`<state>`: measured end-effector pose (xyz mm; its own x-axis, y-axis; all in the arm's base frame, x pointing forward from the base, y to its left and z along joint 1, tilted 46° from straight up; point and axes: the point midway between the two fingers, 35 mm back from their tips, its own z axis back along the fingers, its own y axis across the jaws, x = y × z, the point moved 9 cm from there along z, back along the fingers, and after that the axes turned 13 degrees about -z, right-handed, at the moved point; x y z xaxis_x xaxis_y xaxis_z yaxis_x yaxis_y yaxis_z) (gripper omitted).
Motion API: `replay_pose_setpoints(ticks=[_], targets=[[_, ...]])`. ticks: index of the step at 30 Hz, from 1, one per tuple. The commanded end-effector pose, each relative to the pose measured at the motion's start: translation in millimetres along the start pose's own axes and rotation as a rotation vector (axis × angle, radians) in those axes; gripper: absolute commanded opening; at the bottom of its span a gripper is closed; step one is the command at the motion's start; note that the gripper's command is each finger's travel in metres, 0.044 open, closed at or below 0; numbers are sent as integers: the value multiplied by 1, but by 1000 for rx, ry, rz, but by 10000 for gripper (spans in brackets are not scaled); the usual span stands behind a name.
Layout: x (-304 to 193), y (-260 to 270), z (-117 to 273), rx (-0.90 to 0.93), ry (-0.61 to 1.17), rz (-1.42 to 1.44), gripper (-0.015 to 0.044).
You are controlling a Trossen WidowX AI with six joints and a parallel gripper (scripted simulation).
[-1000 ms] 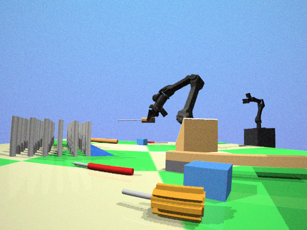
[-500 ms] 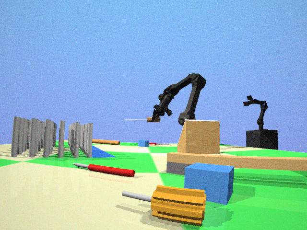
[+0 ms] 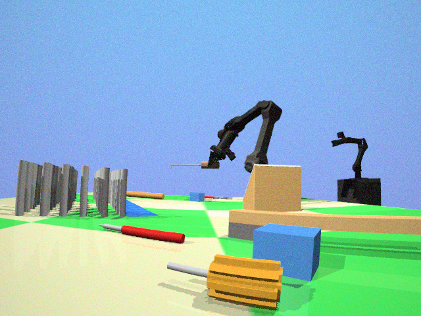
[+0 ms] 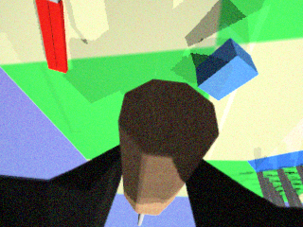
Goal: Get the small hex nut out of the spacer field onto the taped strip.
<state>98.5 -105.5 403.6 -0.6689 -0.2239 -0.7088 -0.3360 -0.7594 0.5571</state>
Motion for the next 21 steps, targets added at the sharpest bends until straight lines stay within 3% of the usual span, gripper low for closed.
replay_pose_setpoints(ticks=[1, 21], targets=[[2, 0, -7, -12, -2, 6, 0], [8, 3, -26, -12, -3, 7, 0]])
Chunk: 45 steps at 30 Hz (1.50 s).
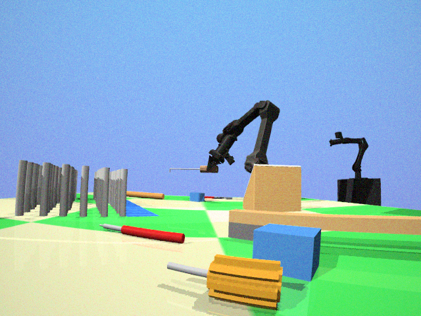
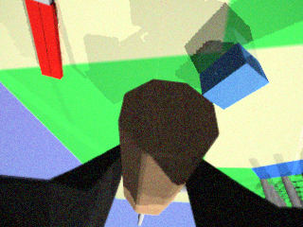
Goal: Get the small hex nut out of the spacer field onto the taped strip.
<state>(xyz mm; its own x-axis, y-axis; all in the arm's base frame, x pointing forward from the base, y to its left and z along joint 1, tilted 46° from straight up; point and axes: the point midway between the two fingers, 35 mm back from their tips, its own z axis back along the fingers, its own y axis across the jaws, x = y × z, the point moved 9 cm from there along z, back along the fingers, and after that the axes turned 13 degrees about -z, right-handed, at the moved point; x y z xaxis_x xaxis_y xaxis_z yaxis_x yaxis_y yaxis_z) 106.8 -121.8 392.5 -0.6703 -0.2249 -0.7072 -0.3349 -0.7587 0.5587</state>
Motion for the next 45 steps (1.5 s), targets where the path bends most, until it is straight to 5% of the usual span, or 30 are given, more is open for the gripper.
replay_pose_setpoints(ticks=[1, 45], targets=[[2, 0, -7, -12, -2, 5, 0], [22, 6, -47, -12, -4, 8, 0]])
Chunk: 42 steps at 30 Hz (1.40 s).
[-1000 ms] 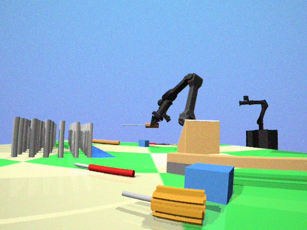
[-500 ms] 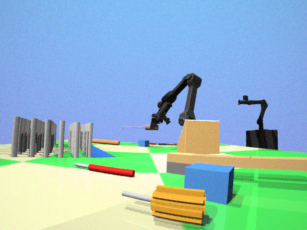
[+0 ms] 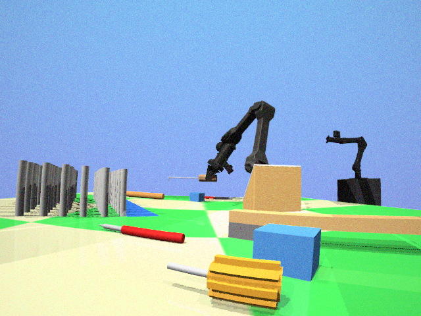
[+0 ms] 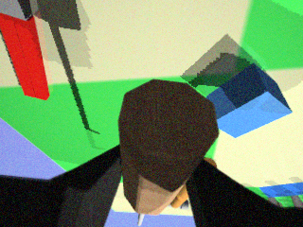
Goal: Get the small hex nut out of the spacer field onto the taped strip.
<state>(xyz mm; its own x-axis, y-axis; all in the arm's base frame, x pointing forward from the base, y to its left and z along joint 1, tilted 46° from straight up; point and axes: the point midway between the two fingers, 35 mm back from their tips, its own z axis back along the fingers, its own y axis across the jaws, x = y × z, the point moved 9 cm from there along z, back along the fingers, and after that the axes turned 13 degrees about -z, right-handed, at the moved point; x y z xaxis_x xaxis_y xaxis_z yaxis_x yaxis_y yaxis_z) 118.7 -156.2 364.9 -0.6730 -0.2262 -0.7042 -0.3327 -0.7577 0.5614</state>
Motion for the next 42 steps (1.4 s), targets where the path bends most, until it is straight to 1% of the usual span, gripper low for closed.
replay_pose_setpoints(ticks=[1, 42], targets=[[4, -1, -6, -13, -1, 4, 0], [29, 3, -38, -12, -2, 6, 0]])
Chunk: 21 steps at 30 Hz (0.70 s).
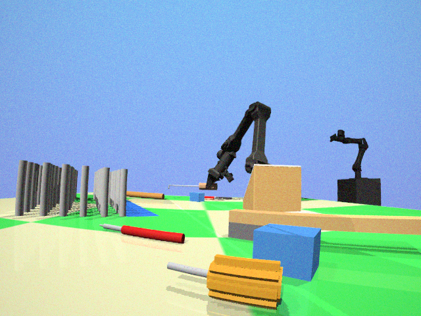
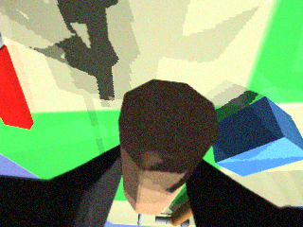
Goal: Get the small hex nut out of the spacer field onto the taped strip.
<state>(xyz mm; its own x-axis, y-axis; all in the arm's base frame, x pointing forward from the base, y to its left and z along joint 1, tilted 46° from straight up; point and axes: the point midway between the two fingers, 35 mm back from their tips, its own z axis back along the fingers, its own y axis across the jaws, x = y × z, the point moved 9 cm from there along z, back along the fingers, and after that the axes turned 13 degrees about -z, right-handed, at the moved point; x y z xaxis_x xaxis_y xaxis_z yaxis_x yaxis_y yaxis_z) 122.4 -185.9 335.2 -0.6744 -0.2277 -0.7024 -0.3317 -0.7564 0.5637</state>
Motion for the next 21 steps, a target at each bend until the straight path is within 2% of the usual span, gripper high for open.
replay_pose_setpoints(ticks=[1, 21], targets=[[5, -1, -6, -13, -1, 3, 0], [19, 0, -19, -12, -1, 4, 0]])
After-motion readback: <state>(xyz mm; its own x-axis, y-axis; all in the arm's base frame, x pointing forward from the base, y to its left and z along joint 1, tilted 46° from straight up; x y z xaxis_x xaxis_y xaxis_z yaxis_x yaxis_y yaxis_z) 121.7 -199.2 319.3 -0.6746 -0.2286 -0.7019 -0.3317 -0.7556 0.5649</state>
